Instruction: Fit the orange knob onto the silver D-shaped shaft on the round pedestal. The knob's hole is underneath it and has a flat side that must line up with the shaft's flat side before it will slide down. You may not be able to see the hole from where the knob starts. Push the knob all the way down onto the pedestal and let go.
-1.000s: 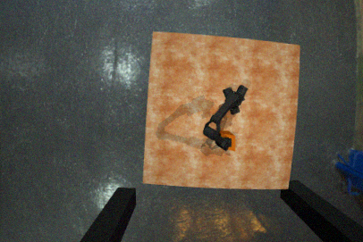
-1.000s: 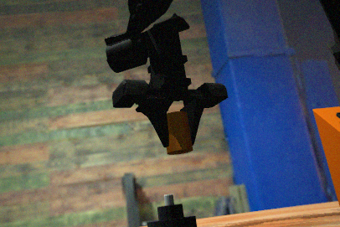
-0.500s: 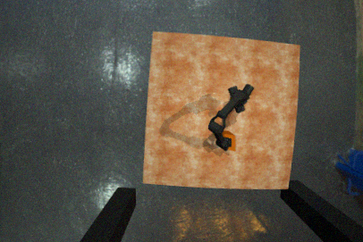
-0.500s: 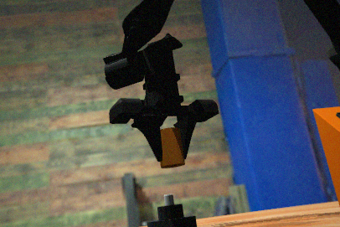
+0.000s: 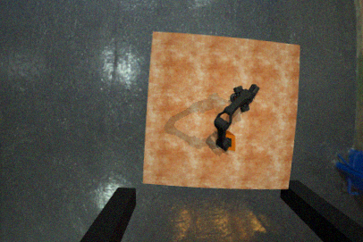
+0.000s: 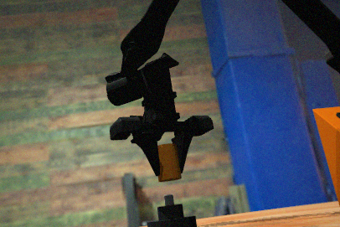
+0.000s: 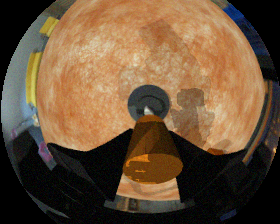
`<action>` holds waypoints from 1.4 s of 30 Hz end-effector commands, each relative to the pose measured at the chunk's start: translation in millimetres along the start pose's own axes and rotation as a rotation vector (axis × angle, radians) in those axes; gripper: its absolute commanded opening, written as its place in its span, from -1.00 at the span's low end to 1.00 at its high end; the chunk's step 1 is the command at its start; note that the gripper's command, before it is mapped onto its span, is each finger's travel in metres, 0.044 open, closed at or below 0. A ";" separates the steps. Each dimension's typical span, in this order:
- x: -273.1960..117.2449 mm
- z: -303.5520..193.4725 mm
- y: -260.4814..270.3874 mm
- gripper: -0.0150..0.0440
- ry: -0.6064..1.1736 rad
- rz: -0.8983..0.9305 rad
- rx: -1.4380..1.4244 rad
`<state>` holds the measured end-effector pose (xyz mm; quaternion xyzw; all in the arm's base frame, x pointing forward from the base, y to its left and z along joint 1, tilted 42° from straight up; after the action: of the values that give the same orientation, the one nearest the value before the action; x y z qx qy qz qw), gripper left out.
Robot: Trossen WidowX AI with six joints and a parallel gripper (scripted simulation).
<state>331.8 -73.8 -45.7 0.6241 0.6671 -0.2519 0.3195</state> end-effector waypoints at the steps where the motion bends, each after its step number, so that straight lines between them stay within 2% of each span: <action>1: -1.7 11.9 2.8 -0.49 -0.014 0.014 -0.007; 10: -1.3 11.6 2.7 -0.49 -0.014 0.014 -0.005; 20: 24.5 12.1 3.2 -0.49 -0.012 0.015 0.004; 42: 17.7 13.5 8.1 -0.49 -0.013 0.015 -0.004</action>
<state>336.8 -68.2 -69.6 0.6245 0.6642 -0.2548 0.3225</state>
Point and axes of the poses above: the point midway between the two fingers, 35 mm back from their tips, its own x axis out along the fingers, its own y axis across the jaws, z = x × y, the point moved 2 cm from there along -x, back along the fingers, and after that the axes turned 14 degrees about x, right-handed, at the moved point
